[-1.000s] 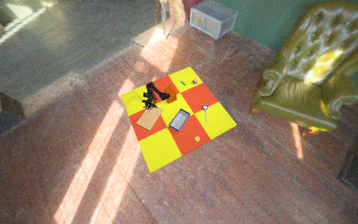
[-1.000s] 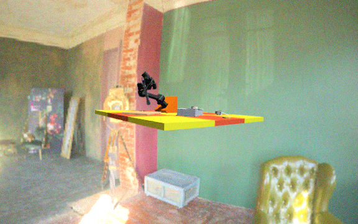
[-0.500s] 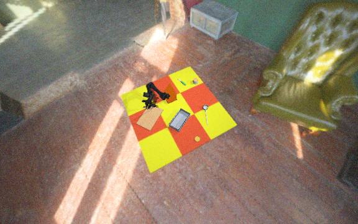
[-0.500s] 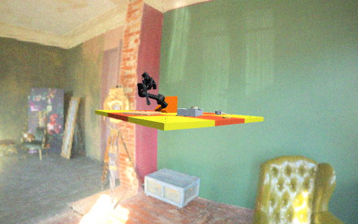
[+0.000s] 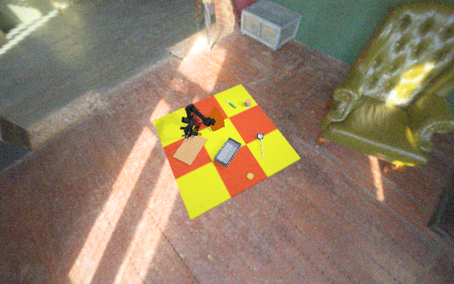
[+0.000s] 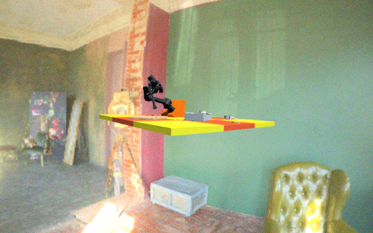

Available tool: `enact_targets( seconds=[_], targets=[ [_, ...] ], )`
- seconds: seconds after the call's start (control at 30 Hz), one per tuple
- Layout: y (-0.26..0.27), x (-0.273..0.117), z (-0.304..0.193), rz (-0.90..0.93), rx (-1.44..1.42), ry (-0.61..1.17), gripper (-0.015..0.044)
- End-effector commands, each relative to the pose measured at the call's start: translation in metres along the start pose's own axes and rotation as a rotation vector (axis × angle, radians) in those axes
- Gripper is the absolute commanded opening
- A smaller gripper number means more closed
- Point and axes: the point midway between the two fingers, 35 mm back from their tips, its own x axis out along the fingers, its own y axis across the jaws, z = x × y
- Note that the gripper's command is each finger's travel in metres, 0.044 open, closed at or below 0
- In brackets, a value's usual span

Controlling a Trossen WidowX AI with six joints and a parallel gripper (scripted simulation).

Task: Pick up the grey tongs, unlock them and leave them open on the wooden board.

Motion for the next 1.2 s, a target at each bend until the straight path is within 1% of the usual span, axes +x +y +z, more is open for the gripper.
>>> enact_targets(
  seconds=[0.0,0.43,0.57,1.17],
  targets=[
    [0.000,0.000,0.000,-0.001,-0.003,-0.001,-0.0150],
    [0.003,0.004,0.006,0.014,-0.013,0.020,-0.0150],
    [0.009,0.009,0.013,0.050,0.006,0.023,-0.0150],
    [0.016,0.028,0.020,0.097,-0.013,0.205,-0.0150]
  ],
)
